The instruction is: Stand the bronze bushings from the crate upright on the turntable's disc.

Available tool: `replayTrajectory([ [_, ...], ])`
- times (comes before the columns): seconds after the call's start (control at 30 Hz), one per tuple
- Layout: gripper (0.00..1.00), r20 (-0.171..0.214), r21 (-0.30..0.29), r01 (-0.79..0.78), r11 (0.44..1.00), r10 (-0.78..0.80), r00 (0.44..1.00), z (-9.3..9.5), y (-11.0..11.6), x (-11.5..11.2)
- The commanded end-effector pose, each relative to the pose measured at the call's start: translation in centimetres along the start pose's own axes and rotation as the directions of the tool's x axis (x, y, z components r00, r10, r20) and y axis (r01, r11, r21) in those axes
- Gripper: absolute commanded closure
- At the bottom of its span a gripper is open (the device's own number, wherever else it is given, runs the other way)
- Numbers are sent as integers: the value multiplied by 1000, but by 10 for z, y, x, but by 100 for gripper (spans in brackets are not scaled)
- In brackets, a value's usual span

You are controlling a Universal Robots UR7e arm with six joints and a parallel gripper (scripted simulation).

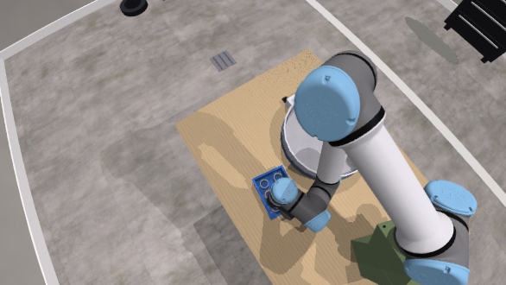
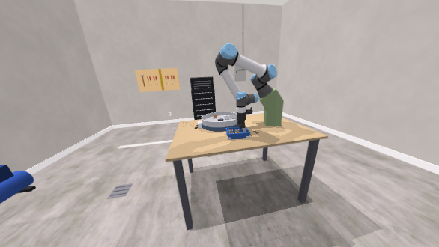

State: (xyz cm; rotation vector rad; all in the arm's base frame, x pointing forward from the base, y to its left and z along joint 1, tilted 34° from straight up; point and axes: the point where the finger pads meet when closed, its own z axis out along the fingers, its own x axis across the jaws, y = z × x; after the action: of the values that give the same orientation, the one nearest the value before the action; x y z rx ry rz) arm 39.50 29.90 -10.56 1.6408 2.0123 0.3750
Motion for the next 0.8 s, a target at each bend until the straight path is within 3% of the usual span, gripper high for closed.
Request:
replayTrajectory([
  [0.0,64,-2,-3,-1,1000,1,1000,0,2,1],
  [0.63,64,-2,-3,-1,1000,1,1000,0,2,1],
  [0.67,100,-2,-3,-1,1000,1,1000,0,2,1],
  [0.77,100,-2,-3,-1,1000,1,1000,0,2,1],
])
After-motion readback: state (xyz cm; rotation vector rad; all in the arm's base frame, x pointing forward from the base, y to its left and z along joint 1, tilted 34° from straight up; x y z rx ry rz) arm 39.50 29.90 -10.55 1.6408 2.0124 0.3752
